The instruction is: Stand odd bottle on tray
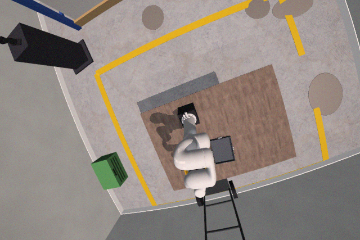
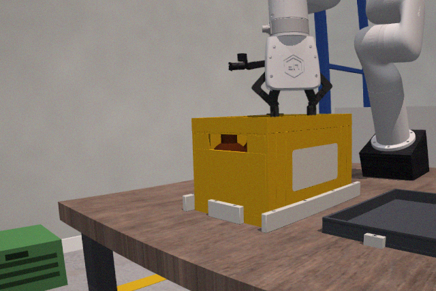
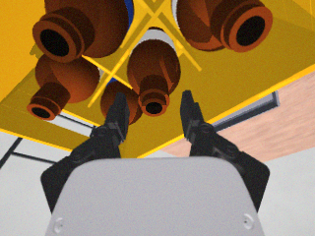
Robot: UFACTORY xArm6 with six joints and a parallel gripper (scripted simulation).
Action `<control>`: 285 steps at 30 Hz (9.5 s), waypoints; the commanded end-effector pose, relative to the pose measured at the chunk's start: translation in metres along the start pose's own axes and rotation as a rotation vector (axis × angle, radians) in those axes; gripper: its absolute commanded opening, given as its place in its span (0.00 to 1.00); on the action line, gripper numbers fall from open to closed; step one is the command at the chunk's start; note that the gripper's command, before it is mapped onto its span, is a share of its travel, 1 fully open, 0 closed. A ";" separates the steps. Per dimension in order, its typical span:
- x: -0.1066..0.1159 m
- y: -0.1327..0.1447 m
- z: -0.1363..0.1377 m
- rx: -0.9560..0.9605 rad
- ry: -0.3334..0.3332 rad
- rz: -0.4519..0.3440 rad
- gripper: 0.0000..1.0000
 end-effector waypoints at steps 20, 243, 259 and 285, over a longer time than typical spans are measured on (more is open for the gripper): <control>-0.011 0.001 -0.001 0.000 -0.003 -0.003 0.65; 0.069 0.000 0.003 0.000 -0.003 -0.003 0.00; 0.076 0.000 0.003 0.000 -0.003 -0.003 0.00; 0.103 0.000 0.003 0.000 -0.003 -0.003 0.00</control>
Point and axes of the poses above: the point where the finger pads meet when closed, its own x axis back along the fingers, its own z axis across the jaws, y = z × x, the point moved 3 cm from there along x, back along the fingers, and after that the axes turned 6 degrees about -x, right-handed, at the moved point
